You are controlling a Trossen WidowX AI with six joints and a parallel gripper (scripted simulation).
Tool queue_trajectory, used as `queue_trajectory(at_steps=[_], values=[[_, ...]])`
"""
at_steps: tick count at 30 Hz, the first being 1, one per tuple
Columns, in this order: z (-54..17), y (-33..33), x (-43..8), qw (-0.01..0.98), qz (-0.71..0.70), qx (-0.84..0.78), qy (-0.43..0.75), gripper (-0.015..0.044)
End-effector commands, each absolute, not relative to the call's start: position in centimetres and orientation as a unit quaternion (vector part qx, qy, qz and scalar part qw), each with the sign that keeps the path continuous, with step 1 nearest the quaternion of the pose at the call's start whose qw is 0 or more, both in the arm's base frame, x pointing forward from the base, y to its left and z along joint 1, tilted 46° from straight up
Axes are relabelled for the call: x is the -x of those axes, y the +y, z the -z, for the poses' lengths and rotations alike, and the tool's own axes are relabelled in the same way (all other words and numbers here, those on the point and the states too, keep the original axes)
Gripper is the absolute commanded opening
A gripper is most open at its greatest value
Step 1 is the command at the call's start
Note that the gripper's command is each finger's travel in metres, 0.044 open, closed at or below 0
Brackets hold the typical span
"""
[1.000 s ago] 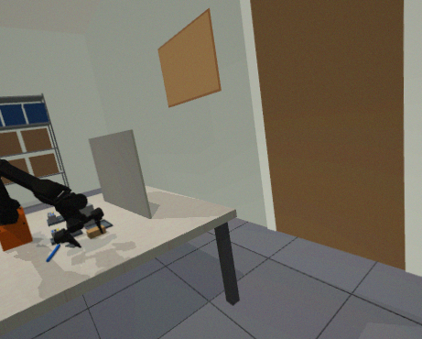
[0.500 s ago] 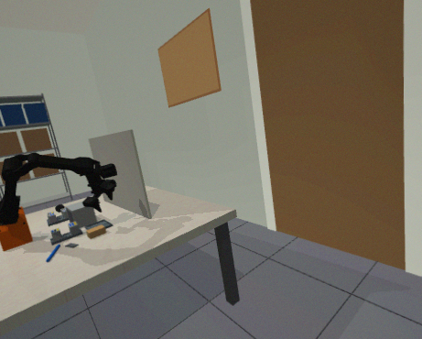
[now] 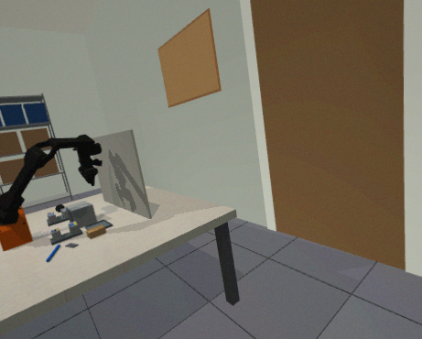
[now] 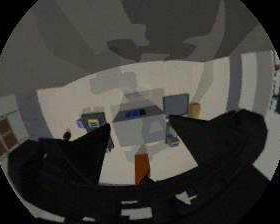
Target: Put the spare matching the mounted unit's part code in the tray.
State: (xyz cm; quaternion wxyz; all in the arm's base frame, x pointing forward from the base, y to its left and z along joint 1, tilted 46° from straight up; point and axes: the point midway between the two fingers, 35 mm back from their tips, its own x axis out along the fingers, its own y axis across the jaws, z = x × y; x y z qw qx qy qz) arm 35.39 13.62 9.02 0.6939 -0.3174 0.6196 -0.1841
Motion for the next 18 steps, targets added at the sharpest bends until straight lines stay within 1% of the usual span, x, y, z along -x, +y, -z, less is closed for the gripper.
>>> queue_trajectory(at_steps=[1, 6, 12, 18], values=[[-9.0, 14.5, -35.0, 0.679, 0.183, 0.355, 0.616, 0.044], [-8.9, 14.4, -35.0, 0.679, 0.183, 0.355, 0.616, 0.044], [-5.0, 10.5, -36.1, 0.679, 0.185, 0.356, 0.615, 0.044], [-4.8, 10.4, -36.1, 0.679, 0.185, 0.356, 0.615, 0.044]])
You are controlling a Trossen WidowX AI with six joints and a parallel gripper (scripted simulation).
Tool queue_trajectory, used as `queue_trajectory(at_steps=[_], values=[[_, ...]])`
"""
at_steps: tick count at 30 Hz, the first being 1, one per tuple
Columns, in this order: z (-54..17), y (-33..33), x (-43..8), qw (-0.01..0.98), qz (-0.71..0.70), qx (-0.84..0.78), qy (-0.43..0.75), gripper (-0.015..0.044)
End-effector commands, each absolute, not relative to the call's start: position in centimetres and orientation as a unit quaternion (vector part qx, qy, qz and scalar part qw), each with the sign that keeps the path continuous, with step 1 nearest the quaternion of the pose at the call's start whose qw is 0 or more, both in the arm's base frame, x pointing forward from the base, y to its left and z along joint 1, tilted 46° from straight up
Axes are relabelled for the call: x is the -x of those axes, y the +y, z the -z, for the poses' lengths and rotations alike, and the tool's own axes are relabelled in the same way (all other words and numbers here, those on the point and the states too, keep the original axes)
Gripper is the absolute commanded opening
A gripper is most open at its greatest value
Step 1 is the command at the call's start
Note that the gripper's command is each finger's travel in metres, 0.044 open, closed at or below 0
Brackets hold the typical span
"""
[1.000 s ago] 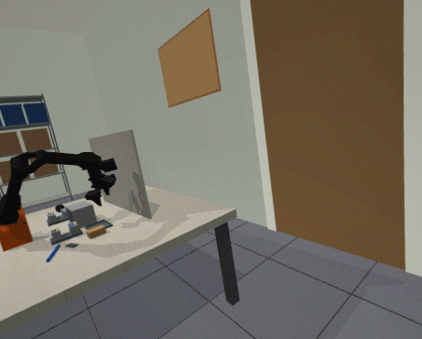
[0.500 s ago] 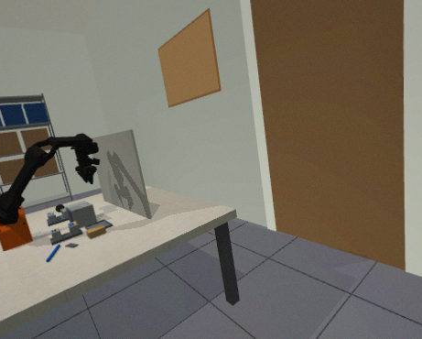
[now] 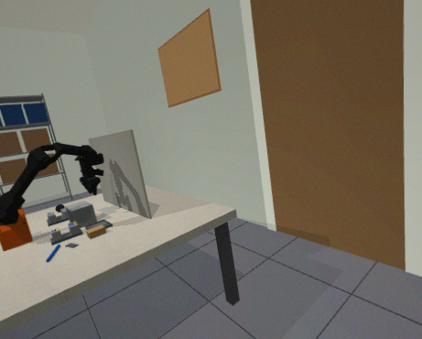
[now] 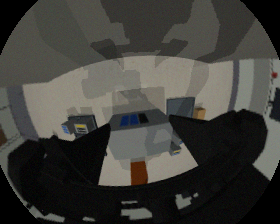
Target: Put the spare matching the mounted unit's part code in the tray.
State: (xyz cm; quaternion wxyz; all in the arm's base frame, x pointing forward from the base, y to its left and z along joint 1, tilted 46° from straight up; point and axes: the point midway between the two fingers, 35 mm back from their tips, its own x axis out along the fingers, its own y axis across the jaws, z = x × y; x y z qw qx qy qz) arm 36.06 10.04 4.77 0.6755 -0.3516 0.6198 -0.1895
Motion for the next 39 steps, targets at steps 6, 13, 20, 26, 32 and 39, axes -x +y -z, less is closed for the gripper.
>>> queue_trajectory(at_steps=[6, 13, 20, 26, 32, 39], values=[[-4.8, 10.4, -36.1, 0.679, 0.185, 0.356, 0.615, 0.044], [-2.2, 13.3, -33.3, 0.638, 0.101, 0.426, 0.633, 0.044], [4.0, 18.3, -23.6, 0.471, -0.122, 0.603, 0.633, 0.044], [8.2, 18.4, -13.9, 0.258, -0.295, 0.719, 0.574, 0.044], [8.8, 17.9, -13.0, 0.232, -0.312, 0.728, 0.565, 0.0414], [11.4, 15.3, -13.6, 0.231, -0.311, 0.728, 0.565, 0.03]])
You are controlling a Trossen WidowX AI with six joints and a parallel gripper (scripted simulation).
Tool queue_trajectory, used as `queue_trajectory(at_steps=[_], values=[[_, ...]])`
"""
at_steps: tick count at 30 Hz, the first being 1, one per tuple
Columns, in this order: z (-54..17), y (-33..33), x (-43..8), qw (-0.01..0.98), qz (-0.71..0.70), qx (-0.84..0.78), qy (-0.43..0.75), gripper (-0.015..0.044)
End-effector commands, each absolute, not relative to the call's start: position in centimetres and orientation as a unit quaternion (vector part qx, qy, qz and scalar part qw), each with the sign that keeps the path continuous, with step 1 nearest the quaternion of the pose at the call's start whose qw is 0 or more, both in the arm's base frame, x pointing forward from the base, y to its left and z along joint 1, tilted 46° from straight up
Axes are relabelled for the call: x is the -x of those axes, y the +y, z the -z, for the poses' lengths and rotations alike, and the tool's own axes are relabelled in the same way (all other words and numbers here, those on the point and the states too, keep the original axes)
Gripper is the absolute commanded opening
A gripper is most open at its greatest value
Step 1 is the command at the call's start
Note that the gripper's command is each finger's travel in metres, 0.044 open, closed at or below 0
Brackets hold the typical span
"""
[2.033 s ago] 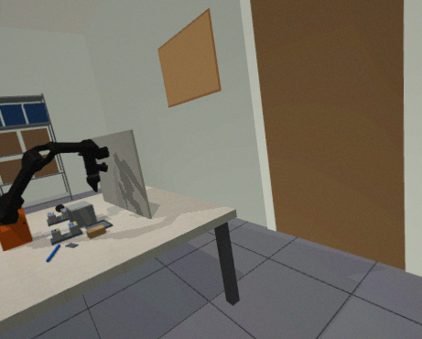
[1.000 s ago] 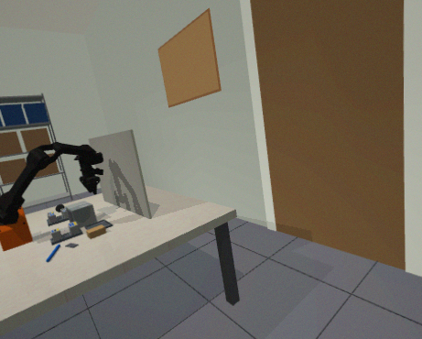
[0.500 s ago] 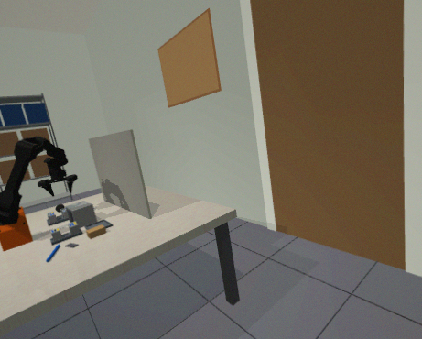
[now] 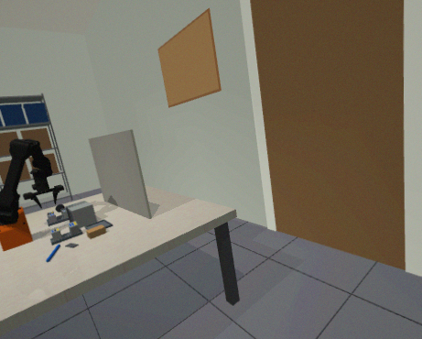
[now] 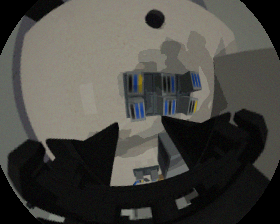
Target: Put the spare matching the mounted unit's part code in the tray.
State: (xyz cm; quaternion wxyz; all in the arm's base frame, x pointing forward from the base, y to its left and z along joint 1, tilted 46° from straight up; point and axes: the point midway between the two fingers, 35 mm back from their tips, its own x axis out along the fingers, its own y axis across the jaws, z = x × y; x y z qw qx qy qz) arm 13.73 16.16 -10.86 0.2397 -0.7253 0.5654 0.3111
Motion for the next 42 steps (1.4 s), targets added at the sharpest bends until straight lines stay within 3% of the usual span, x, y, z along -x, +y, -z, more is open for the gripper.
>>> queue_trajectory(at_steps=[1, 42], values=[[11.4, 15.3, -13.6, 0.231, -0.311, 0.728, 0.565, 0.03], [15.7, 11.5, -15.0, 0.232, -0.31, 0.729, 0.565, 0.03]])
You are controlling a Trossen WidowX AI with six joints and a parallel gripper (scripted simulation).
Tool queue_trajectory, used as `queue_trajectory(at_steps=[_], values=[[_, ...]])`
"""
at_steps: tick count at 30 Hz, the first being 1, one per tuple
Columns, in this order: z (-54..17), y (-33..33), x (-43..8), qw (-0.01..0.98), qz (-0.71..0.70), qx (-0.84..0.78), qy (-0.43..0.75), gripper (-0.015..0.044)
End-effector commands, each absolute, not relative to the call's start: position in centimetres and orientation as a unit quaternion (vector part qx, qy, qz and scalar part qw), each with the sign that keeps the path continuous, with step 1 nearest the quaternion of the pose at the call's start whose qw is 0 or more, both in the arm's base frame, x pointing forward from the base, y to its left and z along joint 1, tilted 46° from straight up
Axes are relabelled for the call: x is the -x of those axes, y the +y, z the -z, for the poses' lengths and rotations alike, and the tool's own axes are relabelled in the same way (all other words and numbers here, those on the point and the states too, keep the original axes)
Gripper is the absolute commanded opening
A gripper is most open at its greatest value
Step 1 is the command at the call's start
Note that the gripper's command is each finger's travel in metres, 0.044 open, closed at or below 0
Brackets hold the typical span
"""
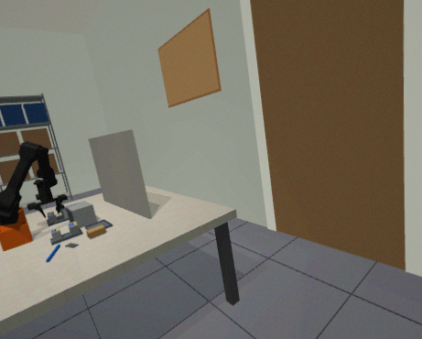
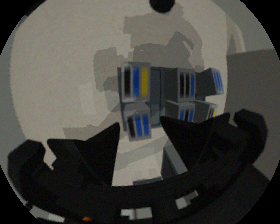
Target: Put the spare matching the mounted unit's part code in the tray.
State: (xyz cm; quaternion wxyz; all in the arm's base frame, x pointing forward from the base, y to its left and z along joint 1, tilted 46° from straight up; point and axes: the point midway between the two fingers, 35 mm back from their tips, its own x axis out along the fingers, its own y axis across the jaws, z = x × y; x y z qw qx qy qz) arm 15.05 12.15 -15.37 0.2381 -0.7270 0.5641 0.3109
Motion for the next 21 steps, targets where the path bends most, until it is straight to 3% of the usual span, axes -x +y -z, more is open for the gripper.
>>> queue_trajectory(at_steps=[1, 21], values=[[15.8, 11.4, -15.0, 0.232, -0.31, 0.729, 0.565, 0.03], [17.1, 9.8, -15.3, 0.231, -0.309, 0.729, 0.565, 0.03]])
